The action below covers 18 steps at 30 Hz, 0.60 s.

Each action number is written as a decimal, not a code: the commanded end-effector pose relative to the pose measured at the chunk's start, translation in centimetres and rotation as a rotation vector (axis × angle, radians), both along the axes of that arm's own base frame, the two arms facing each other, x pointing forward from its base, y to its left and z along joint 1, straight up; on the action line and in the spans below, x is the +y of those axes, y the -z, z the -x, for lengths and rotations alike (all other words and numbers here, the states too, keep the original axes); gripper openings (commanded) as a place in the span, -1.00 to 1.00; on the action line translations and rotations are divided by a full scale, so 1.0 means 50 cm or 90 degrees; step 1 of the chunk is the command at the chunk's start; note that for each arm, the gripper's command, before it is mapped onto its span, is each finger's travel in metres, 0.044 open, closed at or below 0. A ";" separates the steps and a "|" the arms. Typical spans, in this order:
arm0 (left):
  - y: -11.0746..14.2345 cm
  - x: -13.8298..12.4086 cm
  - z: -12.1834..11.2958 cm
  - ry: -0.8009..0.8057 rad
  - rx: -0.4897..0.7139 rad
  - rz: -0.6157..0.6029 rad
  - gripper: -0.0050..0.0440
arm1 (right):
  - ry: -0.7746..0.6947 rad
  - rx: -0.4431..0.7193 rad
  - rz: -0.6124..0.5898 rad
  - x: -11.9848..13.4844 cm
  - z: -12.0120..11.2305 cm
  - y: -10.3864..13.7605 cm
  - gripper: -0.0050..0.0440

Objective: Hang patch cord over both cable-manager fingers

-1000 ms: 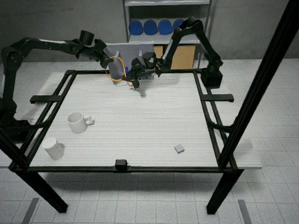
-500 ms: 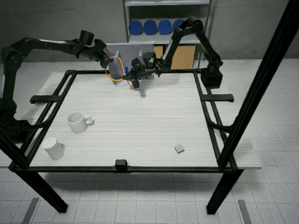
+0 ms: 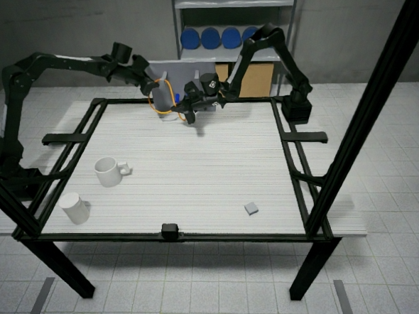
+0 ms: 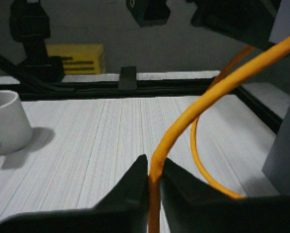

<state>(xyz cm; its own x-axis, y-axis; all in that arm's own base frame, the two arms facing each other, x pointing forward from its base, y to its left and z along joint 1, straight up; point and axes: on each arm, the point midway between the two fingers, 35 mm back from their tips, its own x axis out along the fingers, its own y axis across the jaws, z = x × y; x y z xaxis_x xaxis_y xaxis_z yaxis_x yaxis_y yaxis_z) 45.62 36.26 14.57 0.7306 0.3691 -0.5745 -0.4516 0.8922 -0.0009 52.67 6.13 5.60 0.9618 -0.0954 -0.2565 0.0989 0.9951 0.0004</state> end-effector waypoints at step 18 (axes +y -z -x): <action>-0.032 0.001 -0.001 0.001 -0.015 -0.014 -0.63 | 0.000 -0.021 -0.003 -0.028 0.016 -0.032 -0.70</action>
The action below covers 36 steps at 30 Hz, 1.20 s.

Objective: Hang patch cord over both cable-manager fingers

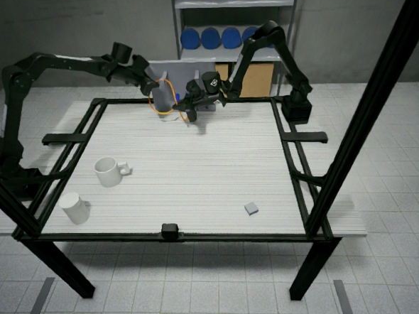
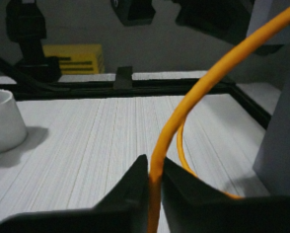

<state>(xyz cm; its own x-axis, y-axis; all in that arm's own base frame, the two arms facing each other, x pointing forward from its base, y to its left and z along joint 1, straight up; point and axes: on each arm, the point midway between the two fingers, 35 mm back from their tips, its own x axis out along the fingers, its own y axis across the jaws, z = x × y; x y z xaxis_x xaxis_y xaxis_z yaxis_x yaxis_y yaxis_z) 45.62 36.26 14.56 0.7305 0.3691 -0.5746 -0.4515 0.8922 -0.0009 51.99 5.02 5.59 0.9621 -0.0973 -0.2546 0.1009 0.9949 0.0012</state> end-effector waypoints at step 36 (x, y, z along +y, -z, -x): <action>-0.033 0.001 -0.001 0.001 -0.016 -0.014 -0.63 | -0.002 -0.015 -0.001 -0.043 0.034 -0.023 -0.70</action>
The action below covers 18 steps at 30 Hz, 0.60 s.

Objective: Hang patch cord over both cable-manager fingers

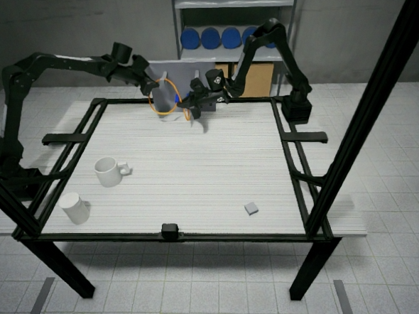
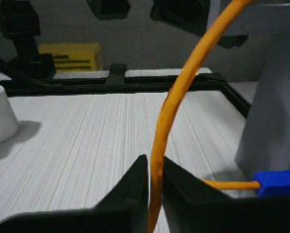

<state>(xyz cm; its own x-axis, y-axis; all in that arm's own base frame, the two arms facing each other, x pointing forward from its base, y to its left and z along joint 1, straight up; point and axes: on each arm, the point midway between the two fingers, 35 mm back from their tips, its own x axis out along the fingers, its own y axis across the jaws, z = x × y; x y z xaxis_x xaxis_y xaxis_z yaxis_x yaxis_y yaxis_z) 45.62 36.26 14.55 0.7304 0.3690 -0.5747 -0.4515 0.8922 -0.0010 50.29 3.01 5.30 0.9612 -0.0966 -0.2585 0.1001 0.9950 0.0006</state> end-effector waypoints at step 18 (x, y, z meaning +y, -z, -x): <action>-0.033 0.001 -0.001 0.001 -0.016 -0.014 -0.63 | 0.000 -0.017 -0.002 -0.001 -0.005 -0.025 -0.70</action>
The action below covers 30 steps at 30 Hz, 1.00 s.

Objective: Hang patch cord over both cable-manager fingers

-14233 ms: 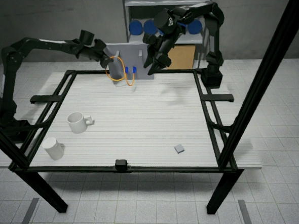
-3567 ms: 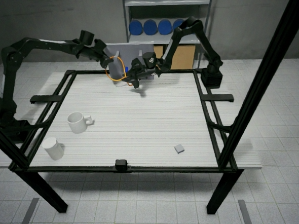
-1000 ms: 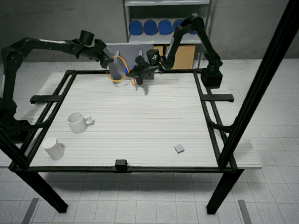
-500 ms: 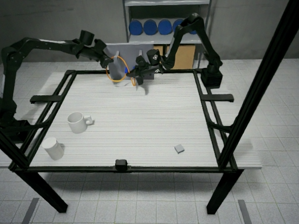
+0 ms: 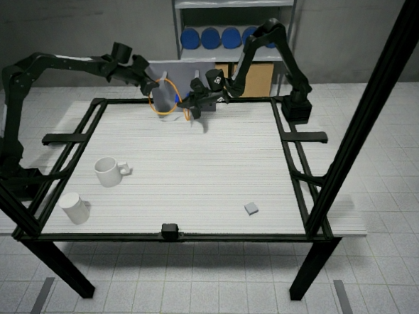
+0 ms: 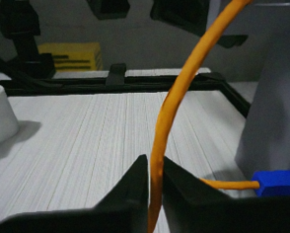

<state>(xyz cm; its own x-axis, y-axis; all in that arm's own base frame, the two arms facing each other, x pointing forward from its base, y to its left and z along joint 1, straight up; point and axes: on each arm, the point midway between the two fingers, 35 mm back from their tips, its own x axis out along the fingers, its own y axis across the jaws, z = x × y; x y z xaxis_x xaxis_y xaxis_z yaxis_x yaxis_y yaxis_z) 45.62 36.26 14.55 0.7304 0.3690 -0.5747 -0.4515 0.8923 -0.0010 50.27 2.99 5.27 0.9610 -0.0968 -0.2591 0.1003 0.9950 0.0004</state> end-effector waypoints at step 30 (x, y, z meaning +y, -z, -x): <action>-0.033 0.001 -0.001 0.001 -0.016 -0.014 -0.63 | 0.001 -0.020 -0.005 0.000 -0.008 -0.031 -0.70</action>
<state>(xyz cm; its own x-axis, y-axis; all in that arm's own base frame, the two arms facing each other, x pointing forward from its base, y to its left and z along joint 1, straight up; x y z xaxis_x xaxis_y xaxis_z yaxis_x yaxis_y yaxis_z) 45.62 36.26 14.55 0.7304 0.3690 -0.5748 -0.4515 0.8923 -0.0010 50.25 2.99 5.19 0.9599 -0.0969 -0.2632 0.1009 0.9949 0.0015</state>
